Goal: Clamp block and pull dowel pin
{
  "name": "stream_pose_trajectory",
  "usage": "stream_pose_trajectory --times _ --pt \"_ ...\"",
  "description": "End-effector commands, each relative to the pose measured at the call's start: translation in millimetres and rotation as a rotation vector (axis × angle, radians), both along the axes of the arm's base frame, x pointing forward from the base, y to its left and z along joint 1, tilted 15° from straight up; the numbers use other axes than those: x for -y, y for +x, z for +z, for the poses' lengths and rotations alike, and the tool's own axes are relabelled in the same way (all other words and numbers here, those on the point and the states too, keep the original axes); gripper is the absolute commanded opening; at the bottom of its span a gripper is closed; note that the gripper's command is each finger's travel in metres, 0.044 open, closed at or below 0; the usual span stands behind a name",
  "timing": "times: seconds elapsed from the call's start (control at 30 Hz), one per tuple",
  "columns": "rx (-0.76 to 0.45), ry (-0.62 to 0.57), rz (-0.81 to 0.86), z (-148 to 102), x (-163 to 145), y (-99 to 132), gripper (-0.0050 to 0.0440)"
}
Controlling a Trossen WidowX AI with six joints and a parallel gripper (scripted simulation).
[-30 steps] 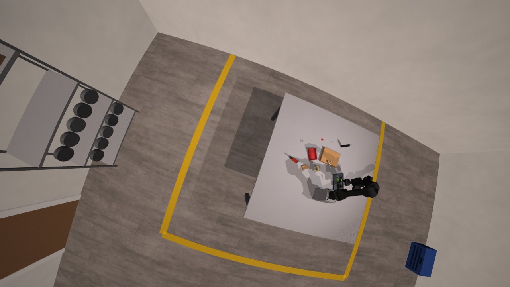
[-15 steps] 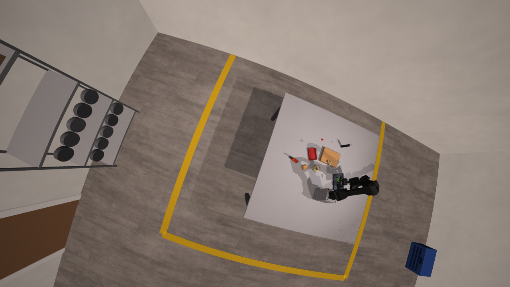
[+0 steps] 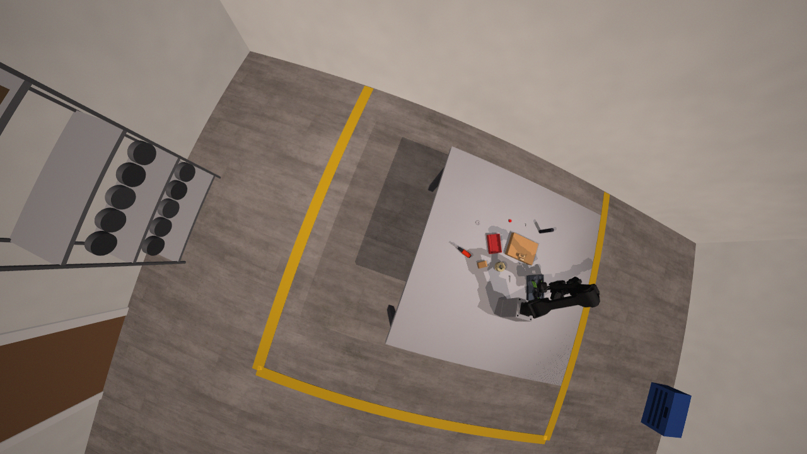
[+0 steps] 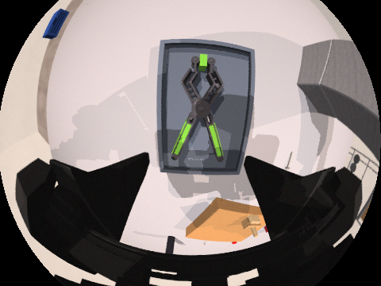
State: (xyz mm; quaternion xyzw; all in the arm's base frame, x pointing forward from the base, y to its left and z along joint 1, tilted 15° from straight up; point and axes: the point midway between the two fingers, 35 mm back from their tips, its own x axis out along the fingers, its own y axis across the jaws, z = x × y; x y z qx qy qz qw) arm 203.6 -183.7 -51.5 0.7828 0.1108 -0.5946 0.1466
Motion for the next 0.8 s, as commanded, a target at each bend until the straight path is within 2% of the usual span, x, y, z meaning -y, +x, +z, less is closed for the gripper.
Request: stream_pose_trajectory --times 0.0,0.37,0.77 --pt "-0.01 0.008 -0.003 -7.6 -1.5 -0.4 0.044" --pt "-0.01 0.008 -0.003 -29.7 -1.5 5.6 0.044" --pt "-0.01 0.008 -0.003 -41.7 -1.8 8.6 0.044"
